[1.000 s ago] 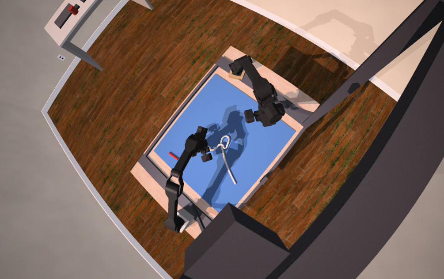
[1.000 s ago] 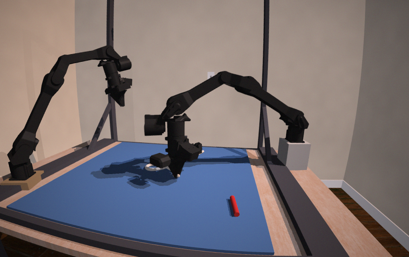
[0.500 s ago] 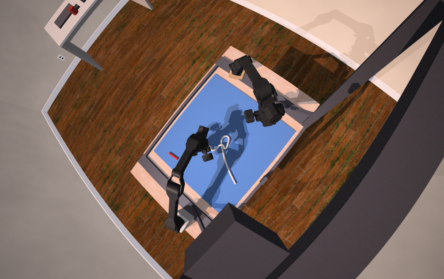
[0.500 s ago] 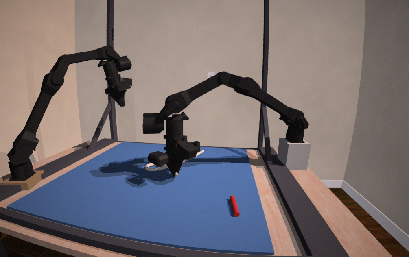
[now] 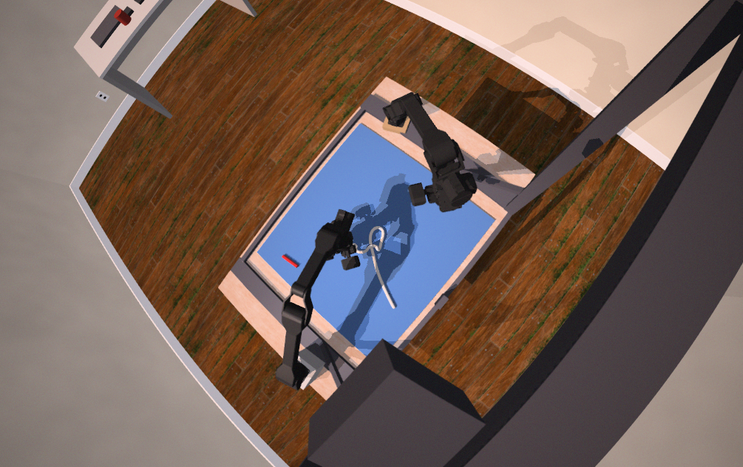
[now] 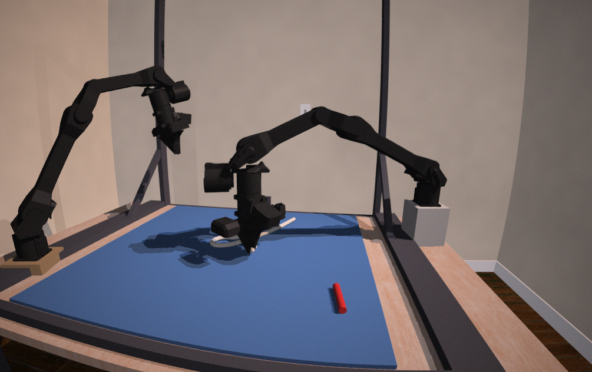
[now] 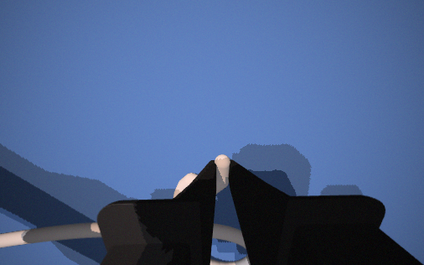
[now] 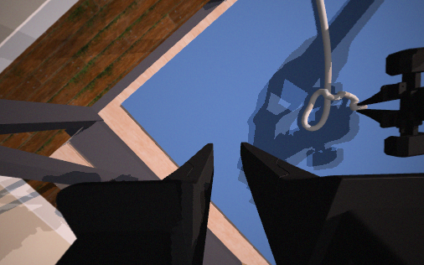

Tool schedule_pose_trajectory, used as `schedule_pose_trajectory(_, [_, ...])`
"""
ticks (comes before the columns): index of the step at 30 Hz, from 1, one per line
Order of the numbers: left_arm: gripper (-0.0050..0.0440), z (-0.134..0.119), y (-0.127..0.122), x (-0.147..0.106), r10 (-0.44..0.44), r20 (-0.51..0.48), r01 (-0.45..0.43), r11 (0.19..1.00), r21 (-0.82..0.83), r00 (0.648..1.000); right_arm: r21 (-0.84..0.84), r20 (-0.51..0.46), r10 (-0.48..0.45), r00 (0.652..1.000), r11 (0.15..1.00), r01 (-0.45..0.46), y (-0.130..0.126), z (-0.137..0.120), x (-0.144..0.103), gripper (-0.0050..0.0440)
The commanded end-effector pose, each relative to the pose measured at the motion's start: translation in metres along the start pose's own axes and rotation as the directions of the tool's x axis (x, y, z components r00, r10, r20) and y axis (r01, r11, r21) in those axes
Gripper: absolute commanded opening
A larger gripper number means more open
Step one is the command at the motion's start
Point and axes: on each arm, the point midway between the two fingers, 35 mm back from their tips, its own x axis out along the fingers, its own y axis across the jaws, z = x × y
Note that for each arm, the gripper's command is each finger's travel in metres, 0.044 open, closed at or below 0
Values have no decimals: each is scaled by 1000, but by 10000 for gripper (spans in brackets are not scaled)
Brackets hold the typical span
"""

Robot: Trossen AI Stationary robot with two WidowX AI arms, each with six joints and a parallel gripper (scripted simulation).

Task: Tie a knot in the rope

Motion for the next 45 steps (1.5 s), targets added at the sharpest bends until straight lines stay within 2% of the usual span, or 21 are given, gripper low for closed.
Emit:
schedule_pose_trajectory(1, [35,-6,-6,-14,-32,-19,32,999,9,999,6,29,2,1000,1000,-2,-2,1,-11,100])
schedule_pose_trajectory(45, [35,-42,-2,-14,-81,-62,82,997,7,995,6,29,2,1000,1000,-2,-2,1,-11,100])
